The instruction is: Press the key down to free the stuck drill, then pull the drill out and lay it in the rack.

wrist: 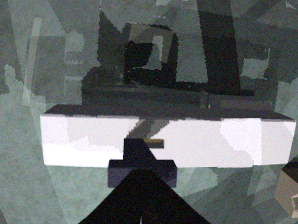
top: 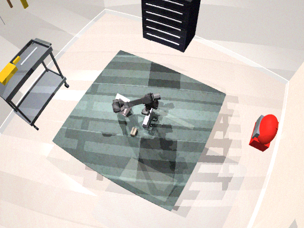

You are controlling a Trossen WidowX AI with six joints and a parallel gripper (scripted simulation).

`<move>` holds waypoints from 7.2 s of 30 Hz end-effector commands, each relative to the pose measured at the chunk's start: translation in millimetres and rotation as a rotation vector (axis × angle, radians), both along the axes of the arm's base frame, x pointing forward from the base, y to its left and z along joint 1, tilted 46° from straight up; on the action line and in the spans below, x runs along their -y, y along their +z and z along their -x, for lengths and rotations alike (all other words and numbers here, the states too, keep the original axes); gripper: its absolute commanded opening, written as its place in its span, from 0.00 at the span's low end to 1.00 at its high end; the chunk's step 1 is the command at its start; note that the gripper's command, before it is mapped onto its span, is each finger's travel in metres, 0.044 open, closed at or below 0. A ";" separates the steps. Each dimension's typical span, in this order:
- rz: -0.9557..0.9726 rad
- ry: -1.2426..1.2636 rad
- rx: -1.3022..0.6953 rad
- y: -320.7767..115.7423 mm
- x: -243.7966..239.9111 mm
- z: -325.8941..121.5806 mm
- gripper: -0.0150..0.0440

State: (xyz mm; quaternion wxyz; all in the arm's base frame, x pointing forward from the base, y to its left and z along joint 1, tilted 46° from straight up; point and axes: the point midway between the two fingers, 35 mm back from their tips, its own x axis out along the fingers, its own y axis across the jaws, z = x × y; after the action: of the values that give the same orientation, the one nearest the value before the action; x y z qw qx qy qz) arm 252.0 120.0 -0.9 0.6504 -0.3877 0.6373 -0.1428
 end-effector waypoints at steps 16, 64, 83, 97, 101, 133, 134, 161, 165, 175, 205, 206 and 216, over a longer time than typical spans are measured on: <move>0.029 -0.023 -0.032 -15.7 19.4 3.5 0.25; 0.229 1.090 -1.107 65.8 146.0 -56.3 1.00; 0.231 1.095 -1.116 65.9 147.5 -56.1 1.00; 0.230 1.096 -1.116 50.9 155.9 -57.6 1.00; 0.230 1.096 -1.116 45.2 159.2 -57.8 1.00; 0.226 1.095 -1.112 24.0 171.6 -57.8 0.38; 0.226 1.095 -1.112 24.0 171.6 -57.8 0.33; 0.233 1.094 -1.117 42.6 189.6 -66.7 0.25; 0.233 1.094 -1.117 45.7 192.1 -68.3 0.25; 0.234 1.094 -1.117 56.2 202.1 -73.4 0.25; 0.233 1.094 -1.117 42.1 196.6 -68.9 1.00; 0.233 1.094 -1.117 41.8 196.5 -68.8 1.00; 0.233 1.094 -1.117 39.2 195.2 -68.1 1.00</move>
State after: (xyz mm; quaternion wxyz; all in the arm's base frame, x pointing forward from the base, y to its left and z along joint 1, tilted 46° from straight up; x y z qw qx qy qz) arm 321.6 -76.1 40.7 0.1661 -0.7274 0.5695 0.3448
